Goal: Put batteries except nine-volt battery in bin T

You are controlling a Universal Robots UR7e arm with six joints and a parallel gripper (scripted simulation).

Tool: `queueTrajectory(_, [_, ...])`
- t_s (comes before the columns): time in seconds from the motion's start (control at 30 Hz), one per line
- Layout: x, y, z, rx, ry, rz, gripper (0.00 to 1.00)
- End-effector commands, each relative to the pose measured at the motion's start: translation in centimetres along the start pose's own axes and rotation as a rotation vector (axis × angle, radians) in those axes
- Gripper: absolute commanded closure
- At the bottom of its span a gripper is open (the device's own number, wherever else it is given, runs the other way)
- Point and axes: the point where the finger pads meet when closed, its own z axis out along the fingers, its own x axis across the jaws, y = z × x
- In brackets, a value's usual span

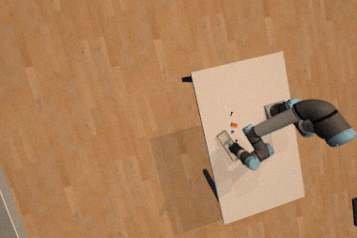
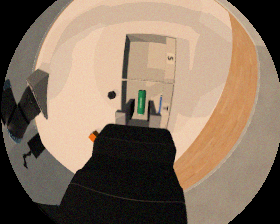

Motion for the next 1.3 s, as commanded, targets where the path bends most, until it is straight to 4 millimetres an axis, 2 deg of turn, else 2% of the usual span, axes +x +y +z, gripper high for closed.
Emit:
queueTrajectory(0.0, [0.0, 0.0, -0.7, 0.0, 0.002, 0.0, 0.46])
queueTrajectory(0.4, [0.0, 0.0, -2.1, 0.0, 0.002, 0.0, 0.46])
queueTrajectory(0.47, [0.0, 0.0, -2.9, 0.0, 0.002, 0.0, 0.46])
queueTrajectory(0.83, [0.0, 0.0, -2.9, 0.0, 0.002, 0.0, 0.46])
queueTrajectory(0.87, [0.0, 0.0, -3.3, 0.0, 0.002, 0.0, 0.0])
queueTrajectory(1.27, [0.0, 0.0, -8.1, 0.0, 0.002, 0.0, 0.0])
